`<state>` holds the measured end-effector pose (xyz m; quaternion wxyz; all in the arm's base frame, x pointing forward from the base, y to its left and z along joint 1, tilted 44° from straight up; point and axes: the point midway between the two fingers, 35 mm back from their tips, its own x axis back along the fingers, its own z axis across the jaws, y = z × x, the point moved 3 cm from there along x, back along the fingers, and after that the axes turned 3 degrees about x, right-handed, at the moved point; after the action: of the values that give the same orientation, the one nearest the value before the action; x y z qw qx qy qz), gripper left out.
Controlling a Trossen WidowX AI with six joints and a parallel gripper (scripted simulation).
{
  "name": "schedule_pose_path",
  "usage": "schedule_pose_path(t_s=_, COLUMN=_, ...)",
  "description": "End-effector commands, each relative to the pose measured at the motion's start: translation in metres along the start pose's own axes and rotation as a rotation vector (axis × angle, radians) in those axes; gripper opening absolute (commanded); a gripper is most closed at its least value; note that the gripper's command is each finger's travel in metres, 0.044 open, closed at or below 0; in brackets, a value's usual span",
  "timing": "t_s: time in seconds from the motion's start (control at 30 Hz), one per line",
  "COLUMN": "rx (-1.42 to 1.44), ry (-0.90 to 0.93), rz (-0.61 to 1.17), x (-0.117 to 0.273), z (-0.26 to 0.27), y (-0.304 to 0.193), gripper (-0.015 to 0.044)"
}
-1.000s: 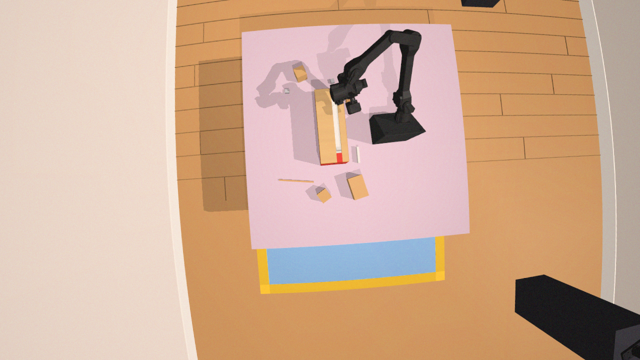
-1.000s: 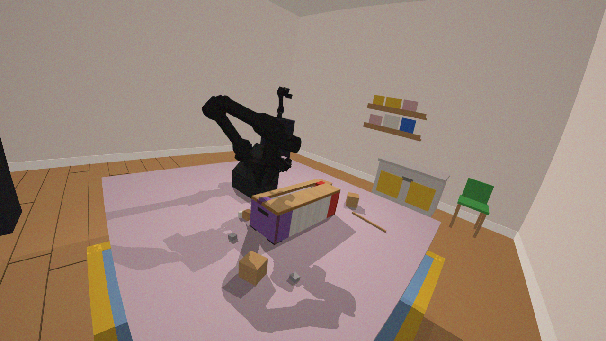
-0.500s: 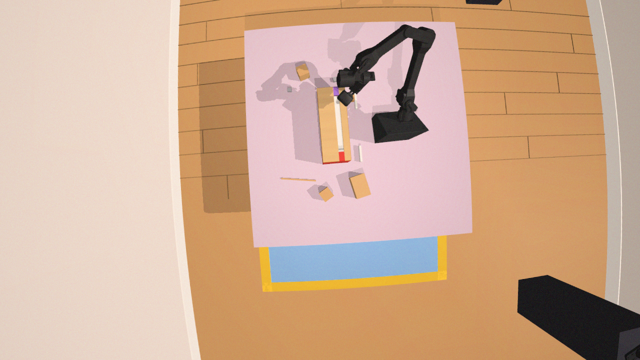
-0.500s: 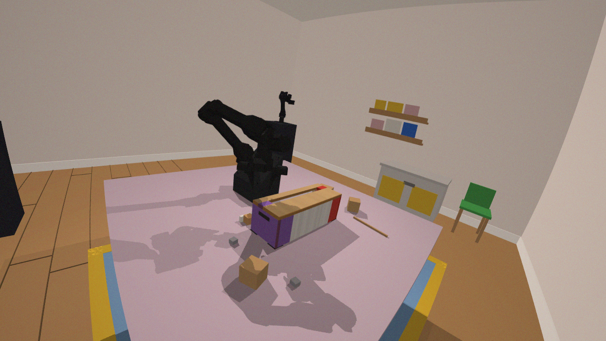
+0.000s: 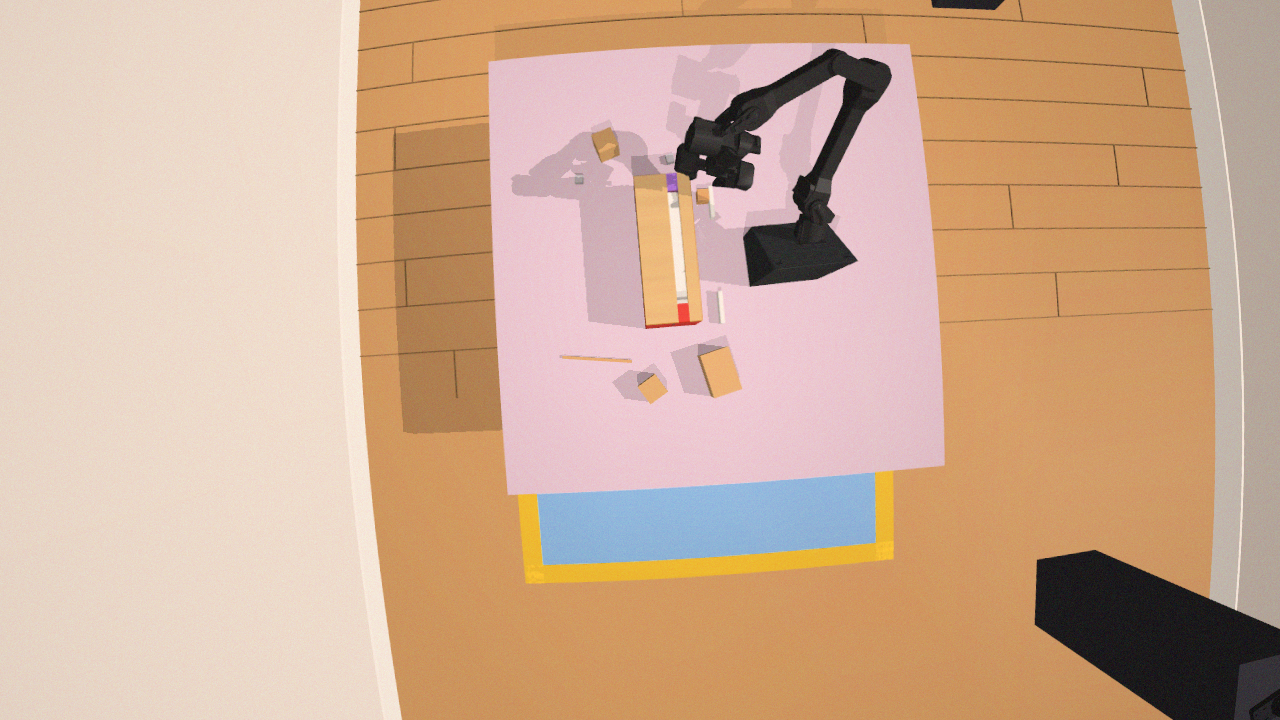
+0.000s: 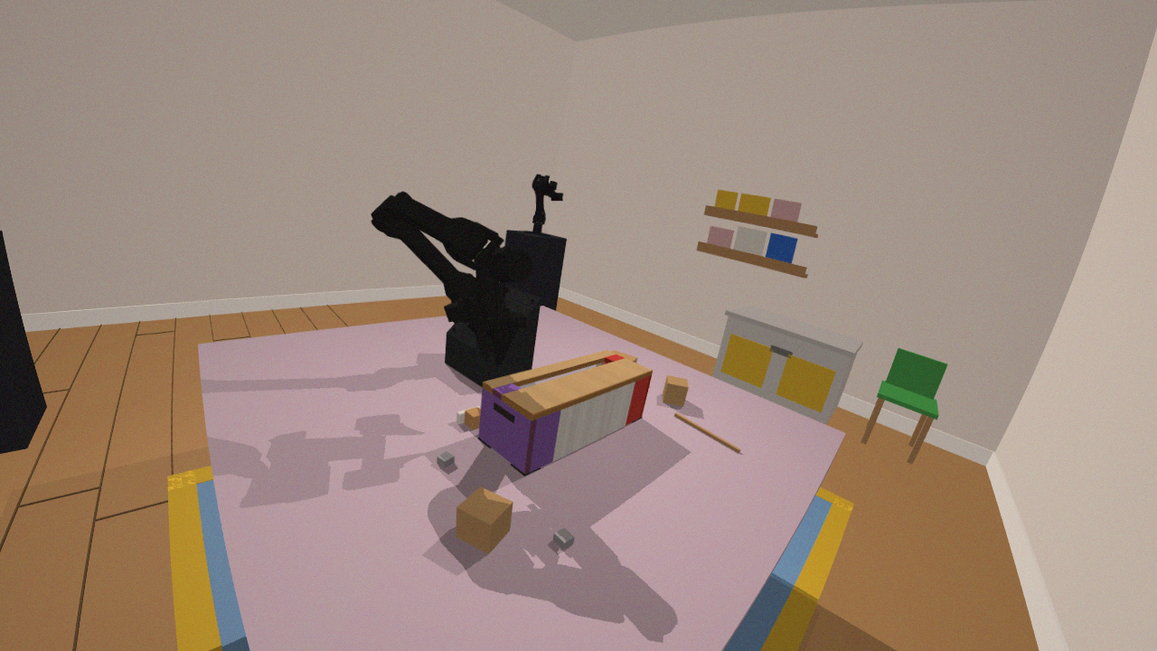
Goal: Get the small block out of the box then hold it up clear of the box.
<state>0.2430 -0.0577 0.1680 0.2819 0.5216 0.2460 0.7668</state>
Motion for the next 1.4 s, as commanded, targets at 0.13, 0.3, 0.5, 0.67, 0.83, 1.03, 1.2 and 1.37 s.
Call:
schedule_pose_path(t_s=0.13, rx=-1.292, ry=0.092, rz=0.160, x=0.009, z=-0.011, y=0.018, gripper=0.0285)
schedule_pose_path(t_s=0.3, rx=-1.345, ry=0.092, rz=0.167, x=0.009, z=-0.011, y=0.018, gripper=0.0285)
schedule_pose_path(t_s=0.5, rx=-1.345, ry=0.092, rz=0.167, x=0.009, z=-0.011, y=0.018, gripper=0.0285)
schedule_pose_path(t_s=0.67, rx=-1.345, ry=0.092, rz=0.167, x=0.009, z=-0.011, y=0.018, gripper=0.0285)
schedule_pose_path(t_s=0.83, rx=-1.345, ry=0.091, rz=0.167, x=0.007, z=-0.011, y=0.018, gripper=0.0285)
schedule_pose_path(t_s=1.03, rx=-1.348, ry=0.082, rz=0.169, x=-0.056, z=-0.025, y=0.019, gripper=0.0285)
schedule_pose_path(t_s=1.2, rx=-1.343, ry=0.097, rz=0.164, x=-0.081, z=-0.038, y=0.023, gripper=0.0285)
schedule_pose_path(t_s=1.37, rx=-1.343, ry=0.096, rz=0.164, x=-0.084, z=-0.038, y=0.023, gripper=0.0285)
